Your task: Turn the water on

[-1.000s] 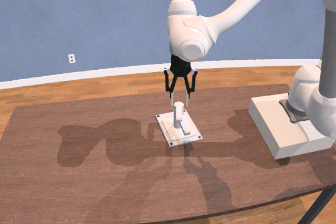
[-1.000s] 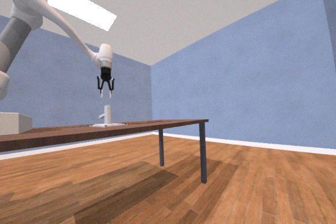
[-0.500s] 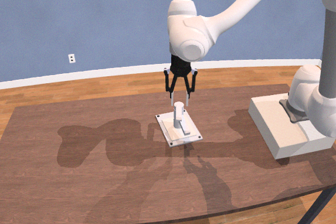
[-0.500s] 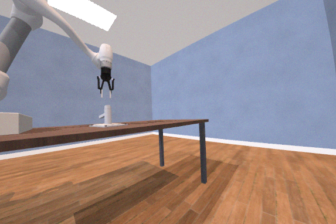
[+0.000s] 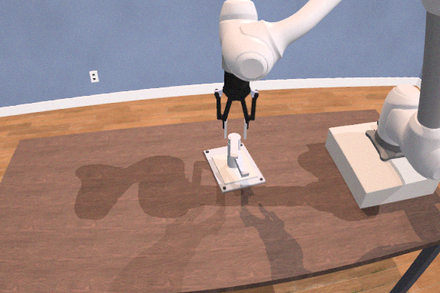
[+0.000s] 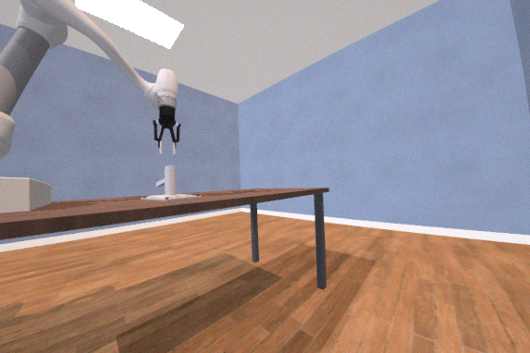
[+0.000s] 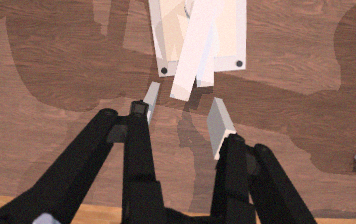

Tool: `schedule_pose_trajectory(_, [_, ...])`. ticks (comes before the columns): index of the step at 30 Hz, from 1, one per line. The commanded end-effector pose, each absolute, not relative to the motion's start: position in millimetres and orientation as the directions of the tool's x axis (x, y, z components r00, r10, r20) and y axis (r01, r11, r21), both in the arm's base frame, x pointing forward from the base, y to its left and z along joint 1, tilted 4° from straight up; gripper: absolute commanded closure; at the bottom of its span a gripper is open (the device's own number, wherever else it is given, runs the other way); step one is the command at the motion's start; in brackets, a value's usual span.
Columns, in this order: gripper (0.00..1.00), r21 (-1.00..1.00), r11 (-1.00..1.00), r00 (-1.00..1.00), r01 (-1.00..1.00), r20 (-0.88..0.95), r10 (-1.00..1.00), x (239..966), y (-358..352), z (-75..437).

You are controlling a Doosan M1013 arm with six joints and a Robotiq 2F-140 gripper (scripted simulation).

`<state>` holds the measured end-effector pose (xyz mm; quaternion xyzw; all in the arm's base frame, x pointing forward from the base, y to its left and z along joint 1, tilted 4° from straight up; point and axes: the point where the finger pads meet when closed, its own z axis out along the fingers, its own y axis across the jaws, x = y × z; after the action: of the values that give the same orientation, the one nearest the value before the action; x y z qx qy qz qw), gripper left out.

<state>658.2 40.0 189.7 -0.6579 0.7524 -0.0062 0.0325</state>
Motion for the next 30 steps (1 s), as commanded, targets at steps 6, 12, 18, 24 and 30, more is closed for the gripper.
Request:
schedule_pose_trajectory(6, [0.63,-0.053,0.135,-0.132,-0.99,-0.042,-0.99,658,40,188])
schedule_pose_trajectory(12, [0.63,-0.053,0.135,-0.133,-0.989,-0.042,-0.99,659,40,184])
schedule_pose_trajectory(18, [0.63,-0.053,0.135,-0.133,-0.989,-0.042,-0.99,659,41,178])
schedule_pose_trajectory(24, [0.63,-0.053,0.135,-0.133,-0.989,-0.042,-0.99,660,41,168])
schedule_pose_trajectory(30, [0.63,-0.053,0.135,-0.133,-0.989,-0.042,-0.99,660,42,161])
